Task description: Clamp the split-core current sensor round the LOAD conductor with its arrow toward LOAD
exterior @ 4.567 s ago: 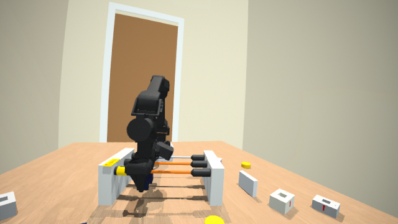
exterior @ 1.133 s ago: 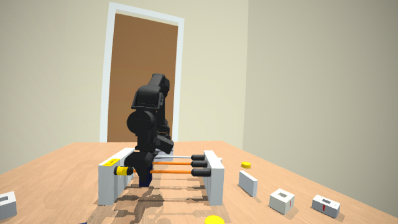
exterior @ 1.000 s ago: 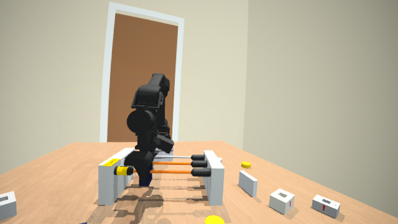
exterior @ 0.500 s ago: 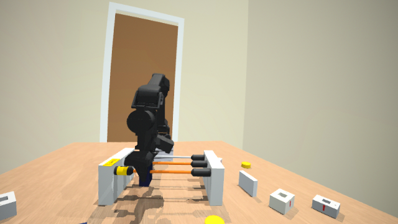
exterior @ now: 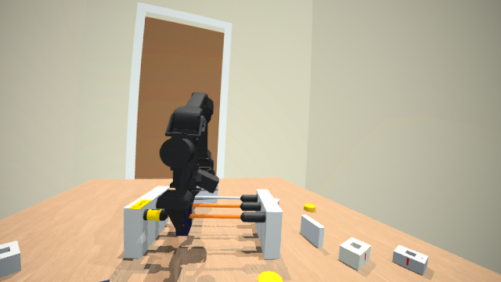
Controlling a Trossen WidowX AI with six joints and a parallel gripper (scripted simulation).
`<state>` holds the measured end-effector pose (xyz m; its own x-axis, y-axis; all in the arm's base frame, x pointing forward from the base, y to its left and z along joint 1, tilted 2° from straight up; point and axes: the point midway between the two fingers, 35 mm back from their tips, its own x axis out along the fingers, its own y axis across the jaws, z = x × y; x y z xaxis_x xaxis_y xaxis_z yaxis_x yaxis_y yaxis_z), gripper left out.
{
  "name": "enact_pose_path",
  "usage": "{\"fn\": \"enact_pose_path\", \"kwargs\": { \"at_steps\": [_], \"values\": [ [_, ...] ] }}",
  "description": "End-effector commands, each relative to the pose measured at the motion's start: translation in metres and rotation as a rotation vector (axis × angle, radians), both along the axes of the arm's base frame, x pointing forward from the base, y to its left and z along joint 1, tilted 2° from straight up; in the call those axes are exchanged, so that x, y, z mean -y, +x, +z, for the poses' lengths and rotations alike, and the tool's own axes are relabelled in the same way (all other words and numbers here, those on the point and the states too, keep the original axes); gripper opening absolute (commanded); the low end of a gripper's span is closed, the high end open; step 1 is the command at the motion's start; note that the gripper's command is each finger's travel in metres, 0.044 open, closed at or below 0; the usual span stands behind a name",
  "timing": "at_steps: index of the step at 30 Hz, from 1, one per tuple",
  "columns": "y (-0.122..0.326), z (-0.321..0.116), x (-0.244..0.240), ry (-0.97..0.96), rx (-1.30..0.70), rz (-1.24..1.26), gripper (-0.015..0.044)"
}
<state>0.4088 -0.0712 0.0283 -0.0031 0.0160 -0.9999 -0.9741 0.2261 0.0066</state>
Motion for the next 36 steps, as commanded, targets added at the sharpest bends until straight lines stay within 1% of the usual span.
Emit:
{"fn": "enact_pose_path", "kwargs": {
  "at_steps": [1, 18, 26, 36],
  "values": [
    [0.0000, -0.0002, 0.0000, 0.000, 0.000, 0.000, 0.0322],
    [0.0000, -0.0002, 0.0000, 0.000, 0.000, 0.000, 0.0209],
    [0.0002, 0.0007, 0.0000, 0.000, 0.001, 0.000, 0.0000],
    [-0.0003, 0.0006, -0.0001, -0.003, 0.015, 0.000, 0.0000]
  ]
}}
